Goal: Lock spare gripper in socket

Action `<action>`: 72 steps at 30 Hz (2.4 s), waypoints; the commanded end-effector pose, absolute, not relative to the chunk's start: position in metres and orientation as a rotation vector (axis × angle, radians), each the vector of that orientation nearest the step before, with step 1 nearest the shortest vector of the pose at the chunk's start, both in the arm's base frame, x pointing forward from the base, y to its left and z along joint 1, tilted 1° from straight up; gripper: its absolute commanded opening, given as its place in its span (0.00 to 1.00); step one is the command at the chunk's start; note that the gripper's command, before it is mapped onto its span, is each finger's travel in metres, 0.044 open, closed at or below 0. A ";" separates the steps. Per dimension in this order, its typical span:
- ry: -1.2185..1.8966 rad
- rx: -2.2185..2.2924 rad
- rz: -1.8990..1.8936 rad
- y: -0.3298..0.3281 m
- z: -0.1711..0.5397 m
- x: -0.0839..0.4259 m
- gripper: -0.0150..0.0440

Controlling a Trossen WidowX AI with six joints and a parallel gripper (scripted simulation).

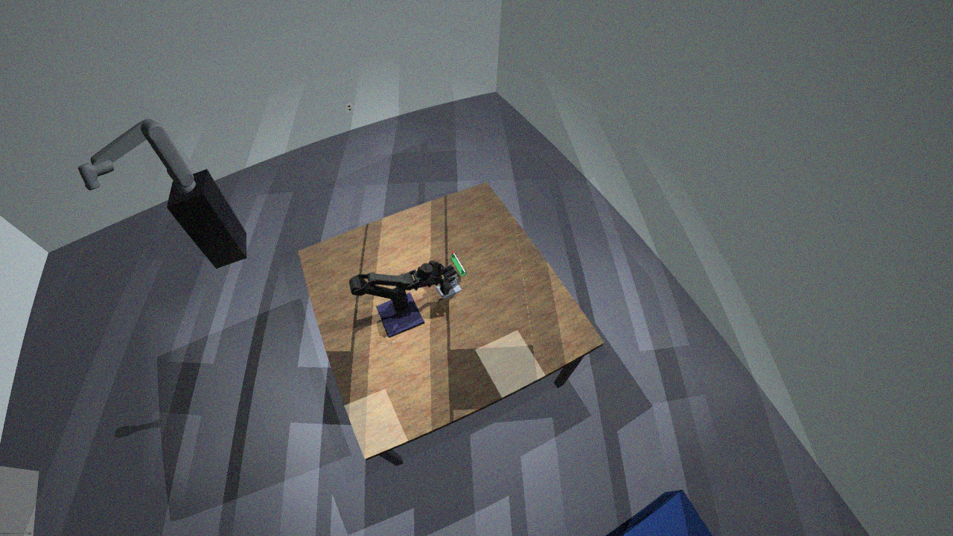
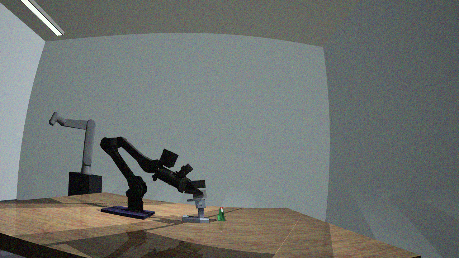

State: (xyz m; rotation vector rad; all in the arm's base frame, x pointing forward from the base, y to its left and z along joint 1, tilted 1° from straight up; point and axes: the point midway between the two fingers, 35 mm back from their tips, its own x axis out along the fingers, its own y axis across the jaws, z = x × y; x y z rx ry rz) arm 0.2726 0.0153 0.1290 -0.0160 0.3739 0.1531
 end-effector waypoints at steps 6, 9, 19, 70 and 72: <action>0.375 -0.016 0.153 0.015 0.129 0.272 0.25; 0.375 -0.016 0.153 0.015 0.129 0.272 0.25; 0.375 -0.016 0.153 0.015 0.129 0.272 0.70; 0.441 -0.001 0.127 0.008 0.189 0.258 1.00; 0.443 -0.001 0.126 0.008 0.192 0.258 1.00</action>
